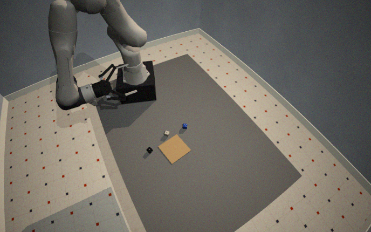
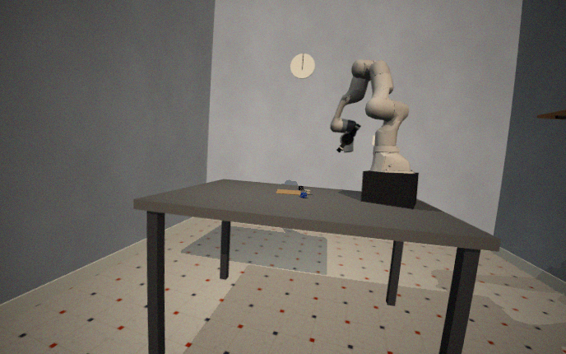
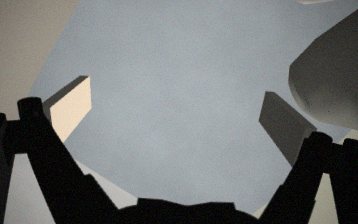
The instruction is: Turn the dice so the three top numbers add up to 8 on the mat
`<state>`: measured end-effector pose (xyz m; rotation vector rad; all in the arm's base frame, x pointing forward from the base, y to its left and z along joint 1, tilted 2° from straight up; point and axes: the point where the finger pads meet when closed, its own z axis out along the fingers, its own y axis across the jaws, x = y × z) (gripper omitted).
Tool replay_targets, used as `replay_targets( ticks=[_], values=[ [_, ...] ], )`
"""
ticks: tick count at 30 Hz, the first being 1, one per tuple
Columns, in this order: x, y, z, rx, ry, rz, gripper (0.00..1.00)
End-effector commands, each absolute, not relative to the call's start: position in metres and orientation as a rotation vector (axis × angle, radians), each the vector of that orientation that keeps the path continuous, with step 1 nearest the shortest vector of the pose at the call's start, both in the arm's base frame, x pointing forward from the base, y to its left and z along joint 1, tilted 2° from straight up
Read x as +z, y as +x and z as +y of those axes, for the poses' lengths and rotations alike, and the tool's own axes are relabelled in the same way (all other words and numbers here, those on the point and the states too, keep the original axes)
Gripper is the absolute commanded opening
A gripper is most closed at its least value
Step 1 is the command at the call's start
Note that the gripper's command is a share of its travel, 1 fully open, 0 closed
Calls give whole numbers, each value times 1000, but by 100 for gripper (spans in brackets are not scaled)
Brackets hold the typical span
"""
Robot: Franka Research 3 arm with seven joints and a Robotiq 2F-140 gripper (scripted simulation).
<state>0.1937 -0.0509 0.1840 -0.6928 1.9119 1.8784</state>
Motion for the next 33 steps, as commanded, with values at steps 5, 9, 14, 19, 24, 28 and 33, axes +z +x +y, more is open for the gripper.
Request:
replay_targets(
  ticks=[5,9,14,19,24,28,33],
  values=[
    [184,194,-51,1878,-693,1912,100],
    [184,194,-51,1878,-693,1912,100],
    [184,194,-51,1878,-693,1912,100],
    [182,193,-51,1873,-706,1915,100],
    [145,188,-53,1756,-971,1960,100],
    [127,187,-56,1693,-1111,1966,100],
    [109,187,-61,1624,-1260,1961,100]
  ],
)
